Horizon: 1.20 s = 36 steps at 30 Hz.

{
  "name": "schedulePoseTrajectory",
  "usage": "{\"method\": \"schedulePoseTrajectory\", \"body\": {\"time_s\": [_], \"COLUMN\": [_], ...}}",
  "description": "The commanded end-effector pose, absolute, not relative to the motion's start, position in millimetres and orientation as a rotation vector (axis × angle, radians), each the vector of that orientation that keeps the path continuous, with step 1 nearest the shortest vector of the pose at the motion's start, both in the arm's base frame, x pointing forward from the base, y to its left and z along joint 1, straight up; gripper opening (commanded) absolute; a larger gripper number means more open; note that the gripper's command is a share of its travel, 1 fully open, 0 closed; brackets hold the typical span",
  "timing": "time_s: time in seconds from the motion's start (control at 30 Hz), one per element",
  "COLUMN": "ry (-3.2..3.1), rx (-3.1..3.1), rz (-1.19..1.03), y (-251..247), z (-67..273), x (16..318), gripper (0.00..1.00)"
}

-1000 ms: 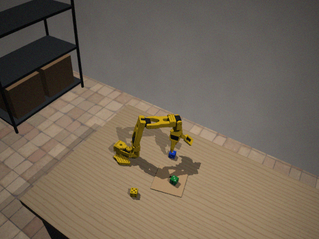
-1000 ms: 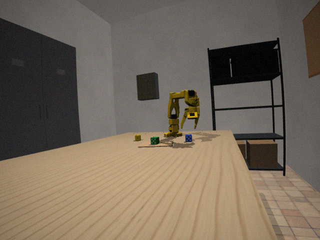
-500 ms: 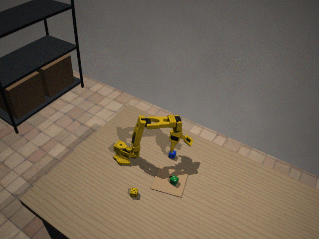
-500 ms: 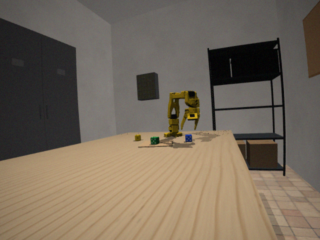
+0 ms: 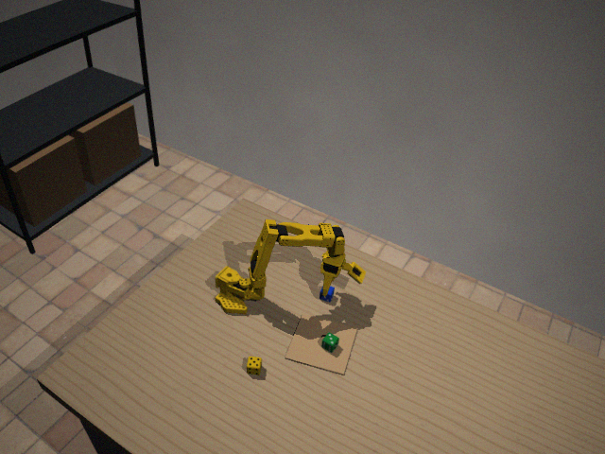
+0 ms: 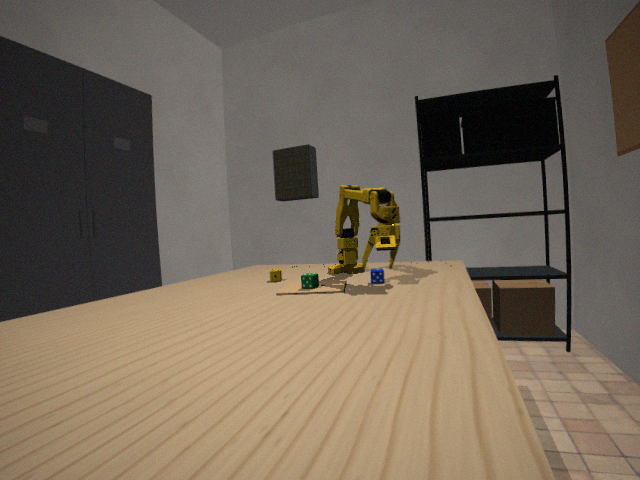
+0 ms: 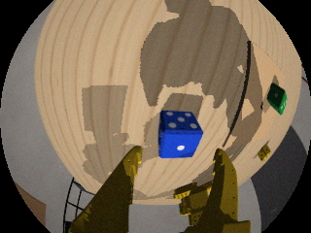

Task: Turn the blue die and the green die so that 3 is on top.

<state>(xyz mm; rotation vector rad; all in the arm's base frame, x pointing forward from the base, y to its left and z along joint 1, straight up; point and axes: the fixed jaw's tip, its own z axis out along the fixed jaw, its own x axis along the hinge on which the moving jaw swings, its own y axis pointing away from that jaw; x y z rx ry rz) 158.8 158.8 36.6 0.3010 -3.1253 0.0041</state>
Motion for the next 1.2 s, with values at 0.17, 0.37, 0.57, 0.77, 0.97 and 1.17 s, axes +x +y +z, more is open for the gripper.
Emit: {"method": "schedulePoseTrajectory", "body": {"time_s": [0.17,0.37,0.57,0.77,0.97,1.17], "ry": [-3.156,-3.156,-3.156,-3.156,-3.156,-3.156], "rx": [0.306,0.306,0.306,0.306,0.306,0.306], "rz": [-0.037,-0.037,-0.037,-0.037,-0.037,-0.037], "y": [163,163,163,163,163,162], "z": [29,23,20,20,20,20], "x": [161,161,161,161,161,161], "gripper": [0.35,0.35,0.35,0.35,0.35,0.33]}}
